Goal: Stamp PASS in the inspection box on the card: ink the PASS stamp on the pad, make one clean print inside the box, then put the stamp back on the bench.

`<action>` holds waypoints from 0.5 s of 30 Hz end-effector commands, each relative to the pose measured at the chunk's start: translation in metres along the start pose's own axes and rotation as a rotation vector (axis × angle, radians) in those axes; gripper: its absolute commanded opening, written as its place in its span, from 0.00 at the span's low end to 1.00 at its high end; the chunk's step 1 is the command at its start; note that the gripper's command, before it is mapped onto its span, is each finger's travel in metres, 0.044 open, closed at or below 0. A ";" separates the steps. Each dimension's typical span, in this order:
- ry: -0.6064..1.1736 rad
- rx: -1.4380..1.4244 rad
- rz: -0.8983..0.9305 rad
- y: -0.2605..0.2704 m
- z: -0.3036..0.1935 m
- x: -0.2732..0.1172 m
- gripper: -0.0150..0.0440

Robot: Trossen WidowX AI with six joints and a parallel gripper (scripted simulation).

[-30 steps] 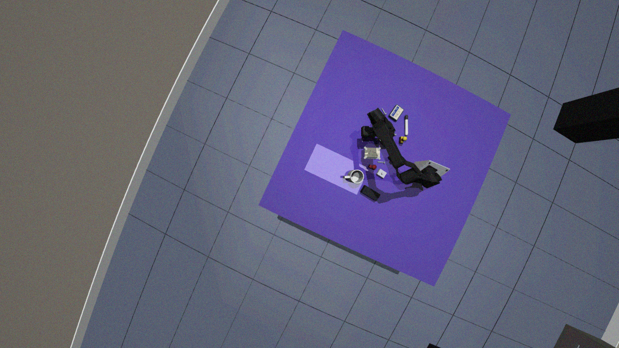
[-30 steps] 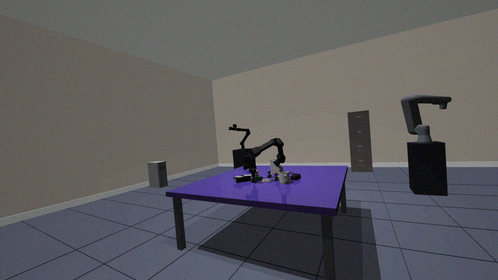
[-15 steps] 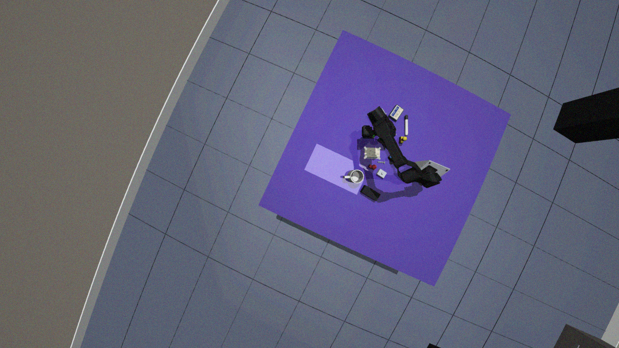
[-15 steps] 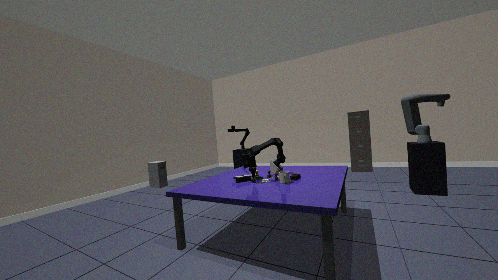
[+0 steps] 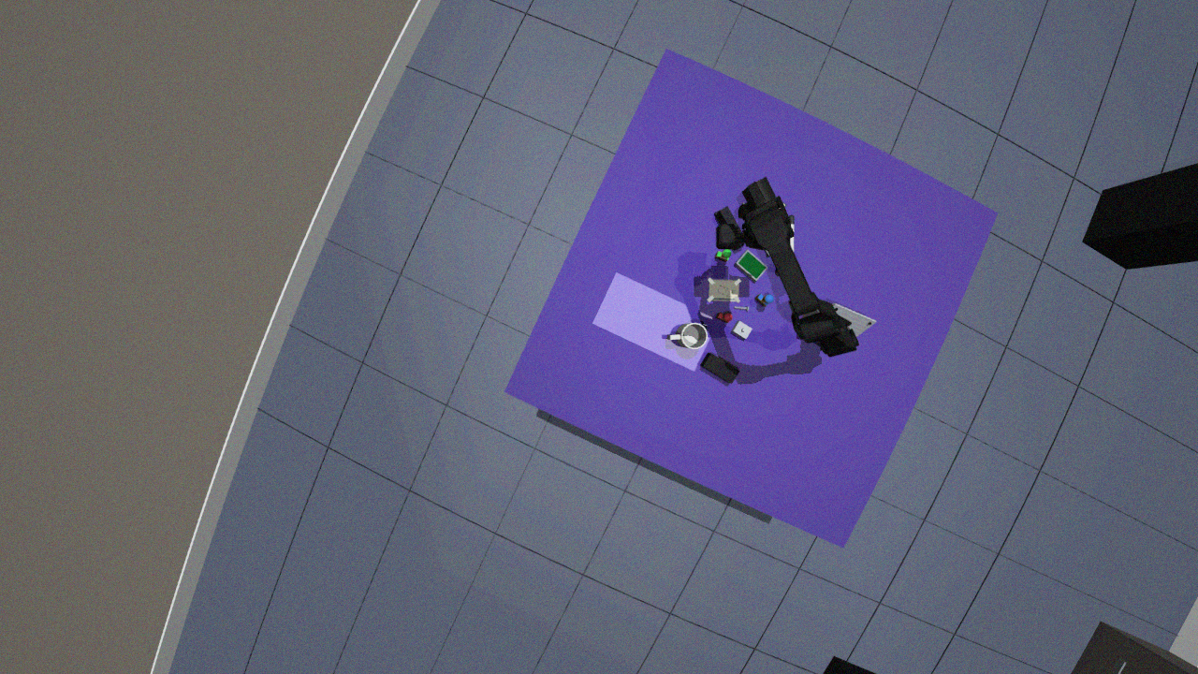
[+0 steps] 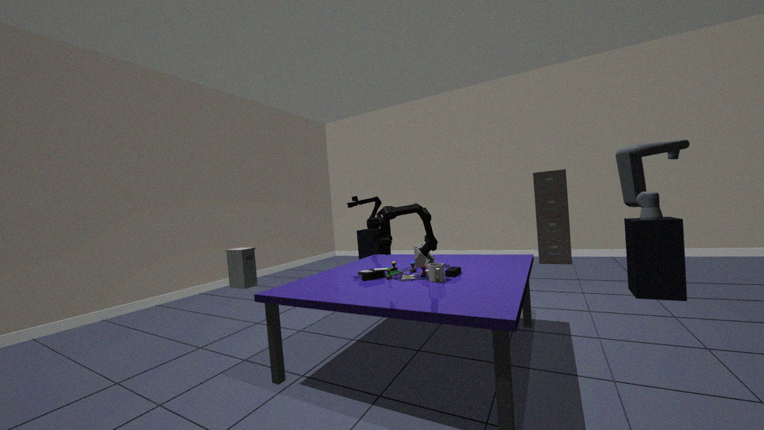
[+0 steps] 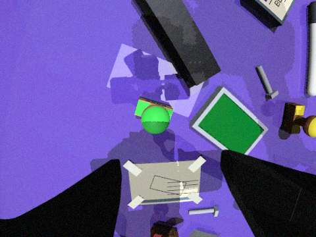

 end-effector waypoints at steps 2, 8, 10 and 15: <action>-0.002 -0.009 -0.005 0.001 0.000 -0.002 0.70; -0.002 -0.009 -0.005 0.001 0.000 -0.002 0.70; -0.002 -0.009 -0.005 0.001 0.000 -0.002 0.70; -0.001 -0.005 -0.001 0.002 -0.001 -0.002 0.70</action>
Point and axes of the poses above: the point midway between the two fingers, 35 mm back from their tips, its own x axis out along the fingers, its own y axis across the jaws, z = x × y, the point moved 7 cm from there along -x, back along the fingers, and after that the axes turned 14 degrees about -x, right-handed, at the moved point
